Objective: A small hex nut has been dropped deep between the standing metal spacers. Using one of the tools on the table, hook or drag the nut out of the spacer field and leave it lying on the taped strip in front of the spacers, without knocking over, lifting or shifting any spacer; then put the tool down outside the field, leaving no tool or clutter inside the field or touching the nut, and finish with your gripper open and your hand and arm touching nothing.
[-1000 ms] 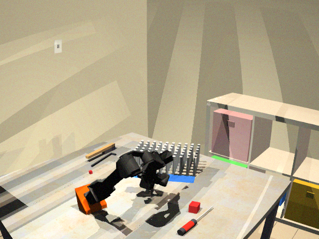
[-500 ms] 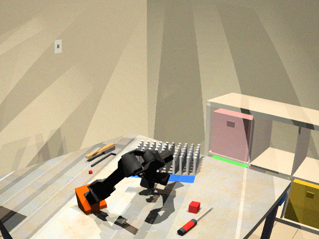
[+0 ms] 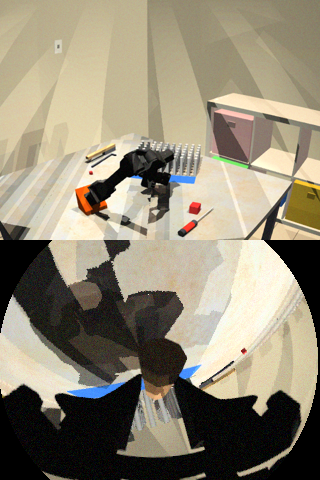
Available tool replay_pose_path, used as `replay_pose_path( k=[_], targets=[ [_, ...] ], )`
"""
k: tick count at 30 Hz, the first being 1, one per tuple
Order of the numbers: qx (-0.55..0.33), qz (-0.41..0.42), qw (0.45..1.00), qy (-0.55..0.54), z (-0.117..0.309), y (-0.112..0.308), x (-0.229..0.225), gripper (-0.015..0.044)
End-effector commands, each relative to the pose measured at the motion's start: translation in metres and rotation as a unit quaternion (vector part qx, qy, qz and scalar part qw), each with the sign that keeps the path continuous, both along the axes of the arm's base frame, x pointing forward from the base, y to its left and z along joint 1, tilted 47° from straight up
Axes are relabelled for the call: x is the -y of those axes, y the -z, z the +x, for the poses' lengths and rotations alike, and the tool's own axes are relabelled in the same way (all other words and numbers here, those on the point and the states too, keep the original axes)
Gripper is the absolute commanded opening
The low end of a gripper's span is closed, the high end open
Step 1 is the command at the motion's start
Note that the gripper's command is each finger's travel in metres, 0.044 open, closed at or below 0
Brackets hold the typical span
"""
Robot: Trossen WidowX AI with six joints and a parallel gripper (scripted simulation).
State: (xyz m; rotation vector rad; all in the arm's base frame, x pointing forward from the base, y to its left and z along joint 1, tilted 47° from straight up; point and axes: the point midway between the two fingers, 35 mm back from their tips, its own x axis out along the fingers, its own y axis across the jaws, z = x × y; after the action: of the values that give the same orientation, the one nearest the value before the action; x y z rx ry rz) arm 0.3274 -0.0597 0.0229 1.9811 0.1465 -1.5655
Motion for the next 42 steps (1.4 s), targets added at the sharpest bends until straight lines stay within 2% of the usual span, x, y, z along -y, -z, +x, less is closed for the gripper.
replay_pose_path(
  k=[1,42],
  targets=[
    [0.005,0.001,1.0,0.001,0.005,-0.001,-0.001,0.0],
    [0.006,0.001,1.0,0.001,0.028,0.009,-0.008,0.0]
  ],
)
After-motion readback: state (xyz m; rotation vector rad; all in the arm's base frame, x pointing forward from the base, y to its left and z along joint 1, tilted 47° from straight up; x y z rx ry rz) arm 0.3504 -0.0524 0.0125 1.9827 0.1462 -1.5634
